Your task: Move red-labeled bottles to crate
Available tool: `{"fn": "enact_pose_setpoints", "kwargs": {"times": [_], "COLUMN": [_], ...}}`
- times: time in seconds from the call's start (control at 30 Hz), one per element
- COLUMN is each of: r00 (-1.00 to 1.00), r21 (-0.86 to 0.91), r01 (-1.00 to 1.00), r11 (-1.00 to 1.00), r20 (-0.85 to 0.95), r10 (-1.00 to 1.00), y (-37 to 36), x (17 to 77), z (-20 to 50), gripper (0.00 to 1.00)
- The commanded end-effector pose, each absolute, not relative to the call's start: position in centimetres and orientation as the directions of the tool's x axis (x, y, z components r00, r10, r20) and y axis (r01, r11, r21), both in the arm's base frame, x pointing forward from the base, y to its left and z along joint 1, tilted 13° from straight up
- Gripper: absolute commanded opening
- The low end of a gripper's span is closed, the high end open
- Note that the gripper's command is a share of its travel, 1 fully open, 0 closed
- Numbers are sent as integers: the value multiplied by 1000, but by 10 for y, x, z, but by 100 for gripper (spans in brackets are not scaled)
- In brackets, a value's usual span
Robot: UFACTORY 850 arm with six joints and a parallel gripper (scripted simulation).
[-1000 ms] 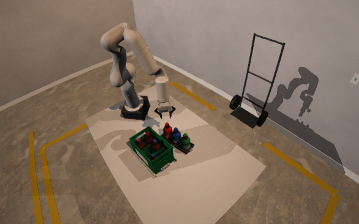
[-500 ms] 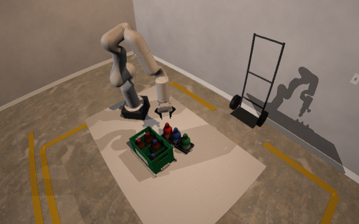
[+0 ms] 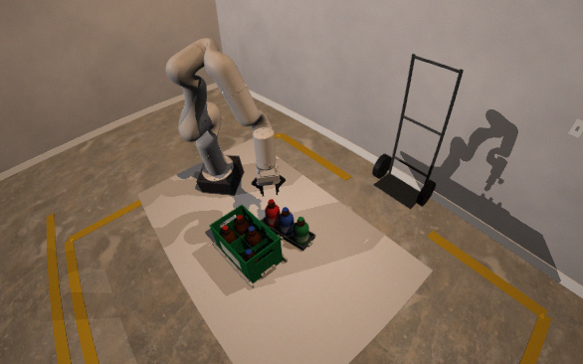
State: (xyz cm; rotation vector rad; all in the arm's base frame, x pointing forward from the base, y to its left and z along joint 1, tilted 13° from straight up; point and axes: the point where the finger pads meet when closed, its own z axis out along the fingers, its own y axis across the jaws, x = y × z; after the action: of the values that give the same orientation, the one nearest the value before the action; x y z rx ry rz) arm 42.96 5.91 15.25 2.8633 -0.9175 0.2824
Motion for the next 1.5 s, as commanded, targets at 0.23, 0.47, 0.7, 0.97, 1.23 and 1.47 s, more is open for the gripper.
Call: {"fn": "enact_pose_setpoints", "kwargs": {"times": [0.23, 0.47, 0.7, 0.97, 1.23, 1.47], "r00": [798, 798, 798, 798, 798, 798], "r21": [58, 58, 58, 58, 58, 58], "r01": [-585, -585, -585, -585, -585, -585], "r11": [-809, -809, -809, -809, -809, -809], "r20": [215, 215, 215, 215, 215, 215], "r10": [-563, -563, -563, -563, -563, -563], "y": [57, 56, 55, 55, 55, 55], "x": [433, 434, 435, 435, 435, 435], "z": [138, 132, 126, 123, 123, 123], "gripper": [66, 66, 66, 66, 66, 66]}}
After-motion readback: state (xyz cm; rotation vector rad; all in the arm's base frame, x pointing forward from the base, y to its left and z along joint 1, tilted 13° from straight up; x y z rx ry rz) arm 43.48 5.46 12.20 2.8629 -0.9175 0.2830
